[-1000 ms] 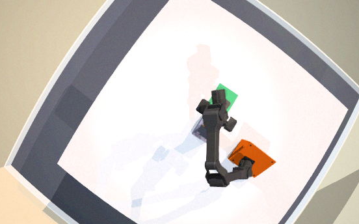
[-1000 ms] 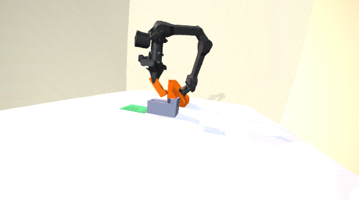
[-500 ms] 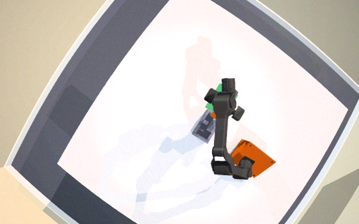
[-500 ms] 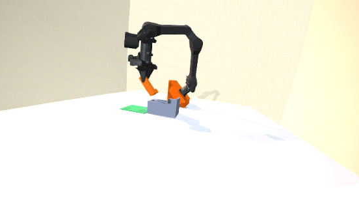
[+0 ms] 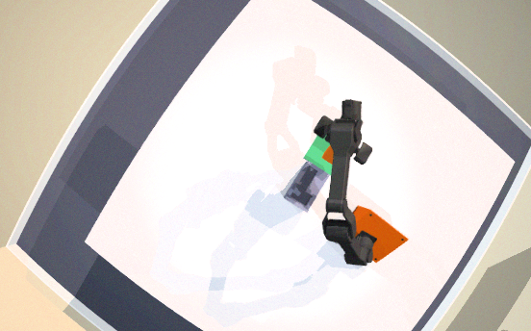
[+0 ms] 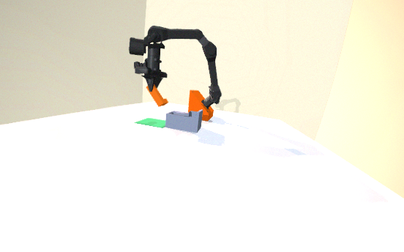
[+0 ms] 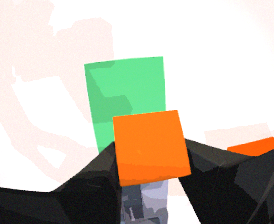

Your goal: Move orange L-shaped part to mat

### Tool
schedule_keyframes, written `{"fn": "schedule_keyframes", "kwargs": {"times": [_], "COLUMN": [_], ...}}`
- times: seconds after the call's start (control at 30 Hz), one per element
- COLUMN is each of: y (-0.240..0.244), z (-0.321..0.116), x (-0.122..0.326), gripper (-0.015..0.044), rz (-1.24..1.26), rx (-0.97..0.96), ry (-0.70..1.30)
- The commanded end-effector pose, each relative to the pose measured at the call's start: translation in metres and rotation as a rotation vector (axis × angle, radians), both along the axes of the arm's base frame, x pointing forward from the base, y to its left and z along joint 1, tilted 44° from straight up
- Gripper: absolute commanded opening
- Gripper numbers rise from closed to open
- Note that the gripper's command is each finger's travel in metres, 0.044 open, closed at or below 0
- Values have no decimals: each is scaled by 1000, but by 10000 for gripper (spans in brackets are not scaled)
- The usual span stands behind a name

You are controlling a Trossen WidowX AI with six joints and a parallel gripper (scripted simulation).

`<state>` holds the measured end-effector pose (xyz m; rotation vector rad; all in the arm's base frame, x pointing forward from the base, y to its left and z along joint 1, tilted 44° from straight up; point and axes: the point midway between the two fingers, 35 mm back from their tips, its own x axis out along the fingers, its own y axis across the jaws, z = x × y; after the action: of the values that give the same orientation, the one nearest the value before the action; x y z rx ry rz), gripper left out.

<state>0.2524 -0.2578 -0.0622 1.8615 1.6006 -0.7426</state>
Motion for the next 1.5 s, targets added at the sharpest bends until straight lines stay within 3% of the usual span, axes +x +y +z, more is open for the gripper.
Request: {"fn": "schedule_keyframes", "kwargs": {"times": [0.0, 1.47], "y": [-4, 41], "z": [-3, -52], "x": [-1, 9], "gripper": [0, 0], "rz": [5, 5], "rx": [-4, -3], "ry": [-3, -4]}}
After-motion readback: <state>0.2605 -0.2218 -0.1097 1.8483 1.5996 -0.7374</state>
